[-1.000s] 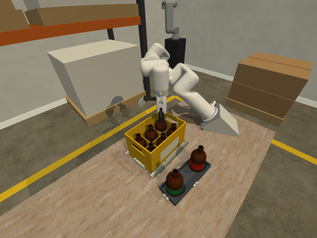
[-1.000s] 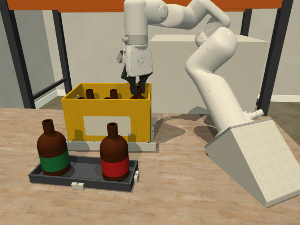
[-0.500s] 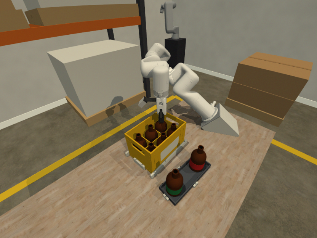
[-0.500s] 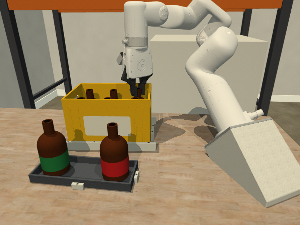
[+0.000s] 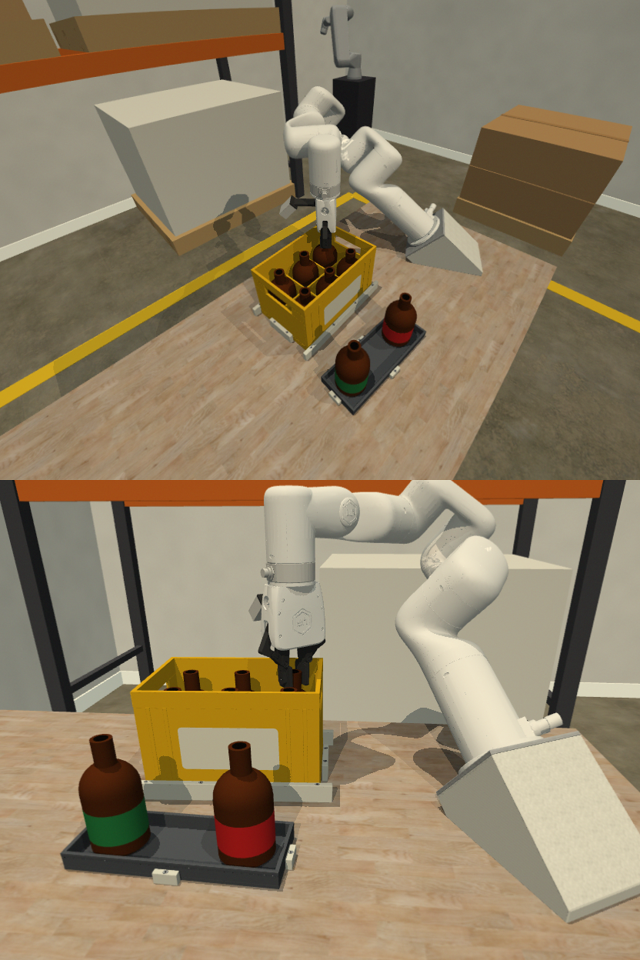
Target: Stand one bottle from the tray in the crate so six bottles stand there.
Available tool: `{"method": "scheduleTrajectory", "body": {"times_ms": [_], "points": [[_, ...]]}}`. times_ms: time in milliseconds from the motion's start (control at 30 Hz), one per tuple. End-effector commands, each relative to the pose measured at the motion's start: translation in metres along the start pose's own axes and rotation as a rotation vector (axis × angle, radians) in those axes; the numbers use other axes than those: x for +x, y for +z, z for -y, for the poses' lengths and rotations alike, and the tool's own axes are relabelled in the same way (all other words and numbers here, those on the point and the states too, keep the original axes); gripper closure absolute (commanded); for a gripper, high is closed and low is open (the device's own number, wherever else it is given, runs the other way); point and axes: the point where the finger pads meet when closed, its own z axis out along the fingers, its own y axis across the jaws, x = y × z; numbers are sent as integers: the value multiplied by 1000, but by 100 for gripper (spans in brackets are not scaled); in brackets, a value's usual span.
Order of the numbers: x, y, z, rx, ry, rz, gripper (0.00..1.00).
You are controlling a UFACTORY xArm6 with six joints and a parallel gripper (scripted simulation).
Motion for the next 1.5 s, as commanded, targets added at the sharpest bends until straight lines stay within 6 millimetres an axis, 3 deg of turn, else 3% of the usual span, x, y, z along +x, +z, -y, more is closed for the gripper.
{"method": "scheduleTrajectory", "body": {"times_ms": [0, 767, 800, 1467], "points": [[0, 0, 0, 2, 1, 0, 100], [0, 1, 0, 2, 1, 0, 100], [0, 1, 0, 2, 1, 0, 35], [0, 1, 0, 2, 1, 0, 35]]}}
